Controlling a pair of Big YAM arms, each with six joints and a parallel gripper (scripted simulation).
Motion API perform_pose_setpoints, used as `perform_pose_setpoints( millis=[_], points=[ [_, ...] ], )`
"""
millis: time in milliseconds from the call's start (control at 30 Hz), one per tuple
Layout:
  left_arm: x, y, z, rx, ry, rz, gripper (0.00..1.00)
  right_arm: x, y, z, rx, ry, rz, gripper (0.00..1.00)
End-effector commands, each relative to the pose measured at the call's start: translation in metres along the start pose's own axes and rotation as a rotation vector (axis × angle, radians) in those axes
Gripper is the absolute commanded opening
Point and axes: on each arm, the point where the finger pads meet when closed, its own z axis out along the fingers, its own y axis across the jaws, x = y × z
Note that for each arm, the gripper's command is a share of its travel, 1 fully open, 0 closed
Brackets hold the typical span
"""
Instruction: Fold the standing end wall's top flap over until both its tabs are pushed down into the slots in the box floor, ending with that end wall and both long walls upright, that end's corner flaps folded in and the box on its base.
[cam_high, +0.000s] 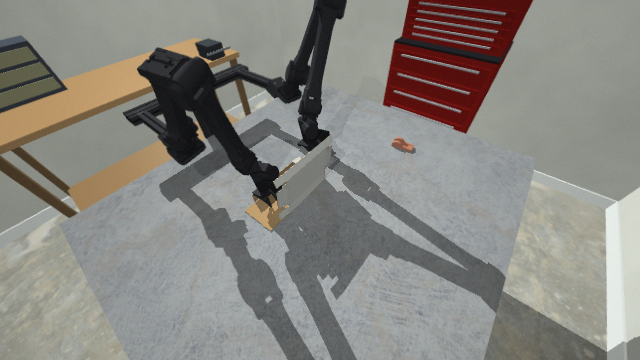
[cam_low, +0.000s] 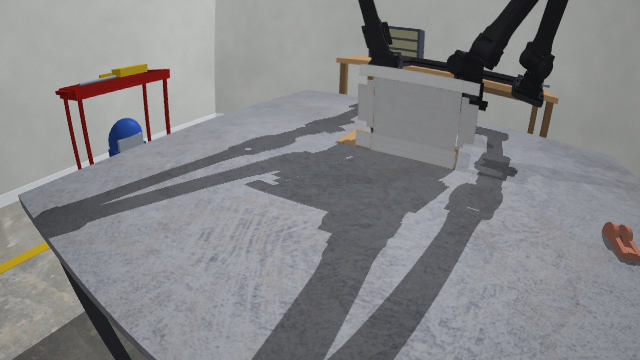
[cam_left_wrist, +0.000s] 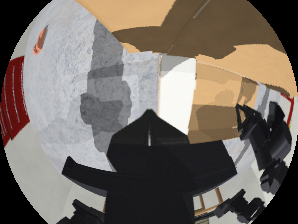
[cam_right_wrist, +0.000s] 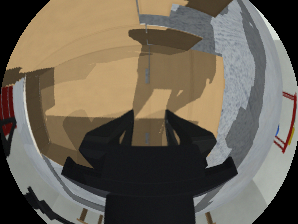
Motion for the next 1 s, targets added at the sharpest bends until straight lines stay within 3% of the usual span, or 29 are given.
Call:
perform_pose_setpoints(
  millis=[0,267,533,967],
  points=[
    [0.002,-0.007,-0.008,0.016,-0.009,0.005,0.0,0.018,-0.008,0.018,0.021,0.069,-0.002,0.43],
    [0.002,-0.008,-0.007,0.016,-0.009,0.005,0.0,0.018,-0.008,0.018,0.021,0.069,-0.002,0.43],
    [0.007,-0.045,0.016,0.017,-0.009,0.005,0.0,0.018,-0.008,0.018,0.021,0.069,-0.002,0.43],
    [0.008,-0.046,0.017,0.017,-0.009,0.005,0.0,0.018,-0.008,0.018,0.021,0.069,-0.002,0.43]
  ],
)
